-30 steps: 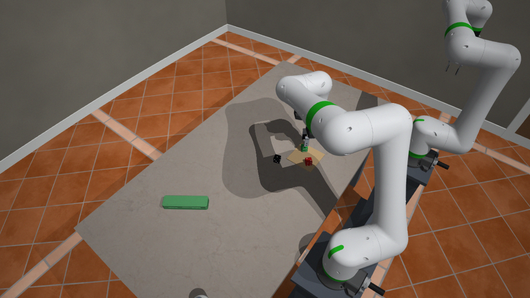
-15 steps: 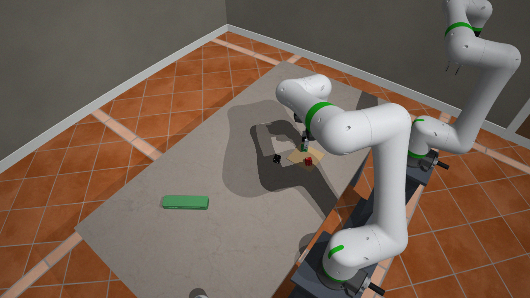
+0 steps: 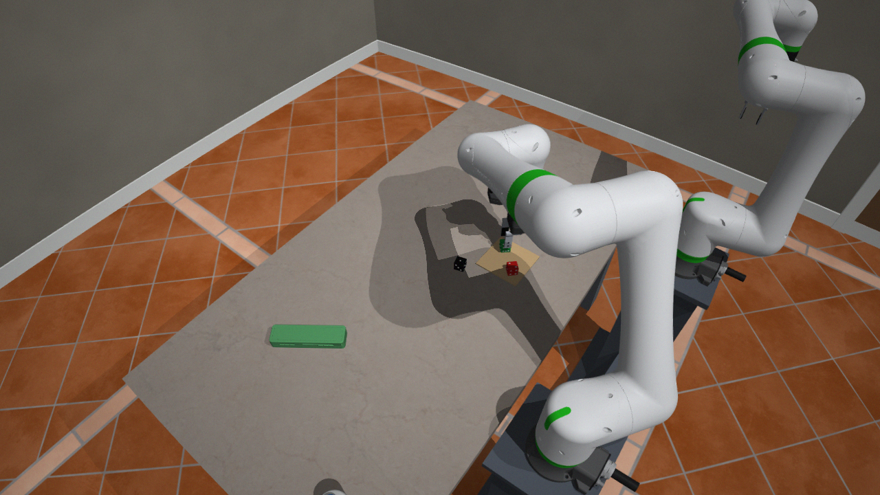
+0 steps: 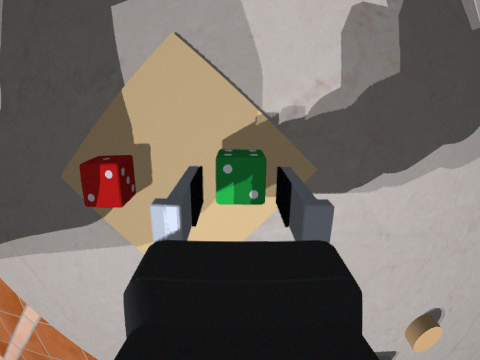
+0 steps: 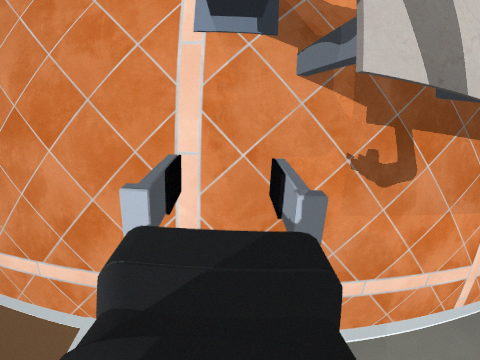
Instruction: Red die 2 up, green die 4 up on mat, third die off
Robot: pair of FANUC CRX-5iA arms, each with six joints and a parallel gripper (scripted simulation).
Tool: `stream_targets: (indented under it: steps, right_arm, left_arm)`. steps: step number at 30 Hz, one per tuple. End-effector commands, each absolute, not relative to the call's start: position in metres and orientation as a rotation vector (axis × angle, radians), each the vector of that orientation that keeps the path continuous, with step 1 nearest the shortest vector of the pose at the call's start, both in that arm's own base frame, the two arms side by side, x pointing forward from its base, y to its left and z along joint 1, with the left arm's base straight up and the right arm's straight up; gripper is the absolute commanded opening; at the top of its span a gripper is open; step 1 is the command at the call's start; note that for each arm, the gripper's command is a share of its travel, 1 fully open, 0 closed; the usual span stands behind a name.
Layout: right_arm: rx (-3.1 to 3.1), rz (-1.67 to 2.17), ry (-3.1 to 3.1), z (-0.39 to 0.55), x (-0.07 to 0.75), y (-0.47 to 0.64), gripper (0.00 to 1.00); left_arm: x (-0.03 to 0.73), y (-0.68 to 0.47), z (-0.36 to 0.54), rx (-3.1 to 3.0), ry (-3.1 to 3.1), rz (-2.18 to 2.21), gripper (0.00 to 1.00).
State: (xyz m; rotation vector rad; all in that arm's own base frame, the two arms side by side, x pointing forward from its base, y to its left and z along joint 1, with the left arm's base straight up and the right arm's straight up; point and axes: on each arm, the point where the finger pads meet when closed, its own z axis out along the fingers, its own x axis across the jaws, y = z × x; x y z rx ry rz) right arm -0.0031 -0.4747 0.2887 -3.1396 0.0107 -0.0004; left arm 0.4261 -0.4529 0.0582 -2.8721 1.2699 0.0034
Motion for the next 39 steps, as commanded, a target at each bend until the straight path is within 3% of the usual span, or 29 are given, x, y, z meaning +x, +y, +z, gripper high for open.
stream_targets:
  steps: [1,39]
  right_arm:
    - [-3.142,0.000,0.011,0.290,-0.003,-0.475,1.00]
    - [-3.142,0.000,0.011,0.290,-0.003,-0.475,1.00]
  left_arm:
    - [0.426,-0.454,0.059,-2.873,1.270,0.000,0.87]
    - [0.427,-0.454,0.080,-2.873,1.270,0.000,0.87]
